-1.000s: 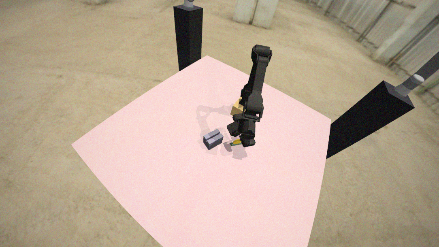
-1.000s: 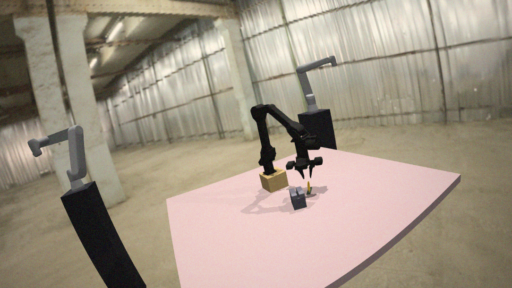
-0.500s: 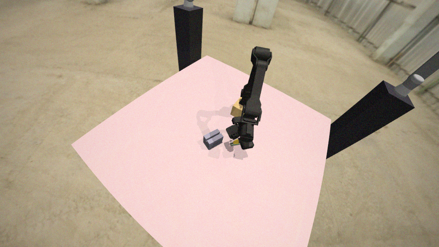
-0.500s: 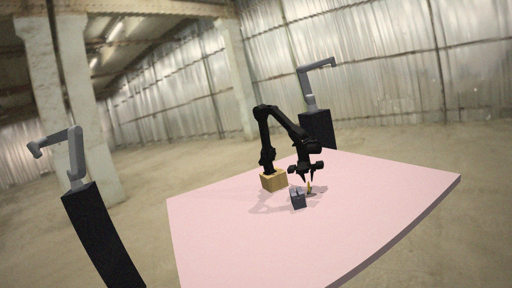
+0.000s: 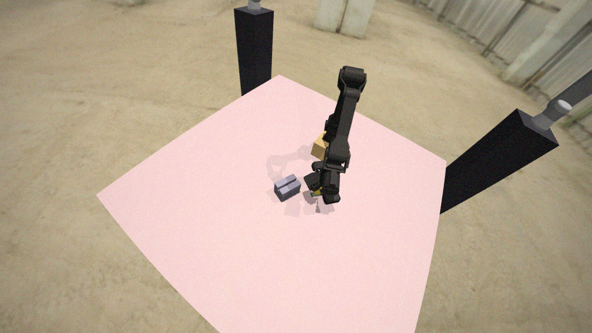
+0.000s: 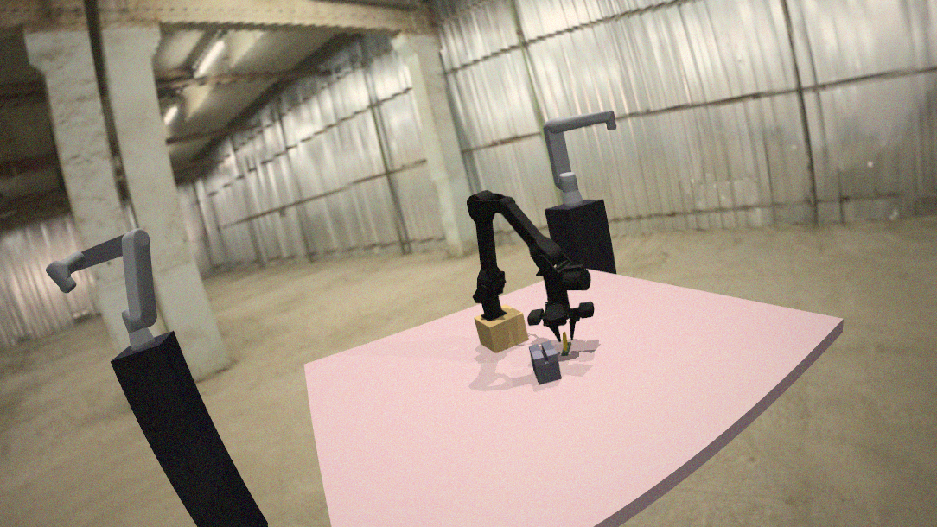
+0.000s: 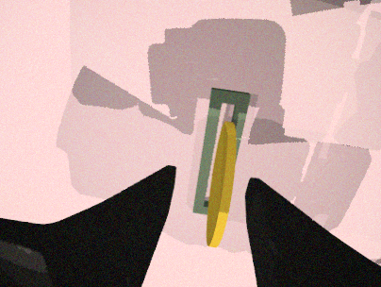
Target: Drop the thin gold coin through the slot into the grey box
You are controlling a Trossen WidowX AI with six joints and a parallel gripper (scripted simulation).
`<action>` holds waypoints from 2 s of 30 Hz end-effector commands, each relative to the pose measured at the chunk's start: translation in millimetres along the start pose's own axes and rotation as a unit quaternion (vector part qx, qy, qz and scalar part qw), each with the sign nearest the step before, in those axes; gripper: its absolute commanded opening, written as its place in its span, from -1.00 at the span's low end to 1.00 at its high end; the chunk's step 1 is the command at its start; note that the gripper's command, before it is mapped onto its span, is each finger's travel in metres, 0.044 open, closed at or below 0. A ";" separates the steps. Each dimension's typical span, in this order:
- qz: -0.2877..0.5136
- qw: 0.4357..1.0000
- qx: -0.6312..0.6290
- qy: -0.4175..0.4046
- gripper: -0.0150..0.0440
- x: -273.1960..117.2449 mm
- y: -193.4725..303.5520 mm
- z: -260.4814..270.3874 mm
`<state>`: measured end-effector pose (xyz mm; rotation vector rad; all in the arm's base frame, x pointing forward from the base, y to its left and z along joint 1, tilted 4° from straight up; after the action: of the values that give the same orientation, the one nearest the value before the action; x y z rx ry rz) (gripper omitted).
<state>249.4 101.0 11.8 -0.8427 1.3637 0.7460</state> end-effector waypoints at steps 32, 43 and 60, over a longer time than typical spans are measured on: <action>-0.004 1.000 -0.011 0.002 -0.49 13.1 2.6 -3.3; -0.003 1.000 -0.009 0.002 -0.49 -8.5 0.6 -0.2; 0.000 1.000 -0.006 0.004 -0.49 -50.0 0.0 0.5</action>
<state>245.0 102.1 51.5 -0.8585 1.3799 0.7579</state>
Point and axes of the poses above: the point midway between the two fingers, 35 mm back from their tips, its own x axis out along the fingers, its own z axis across the jaws, y = z × x, the point moved 3 cm from there along -x, back along the fingers, and after that the axes turned 11 degrees about -x, right-handed, at the moved point
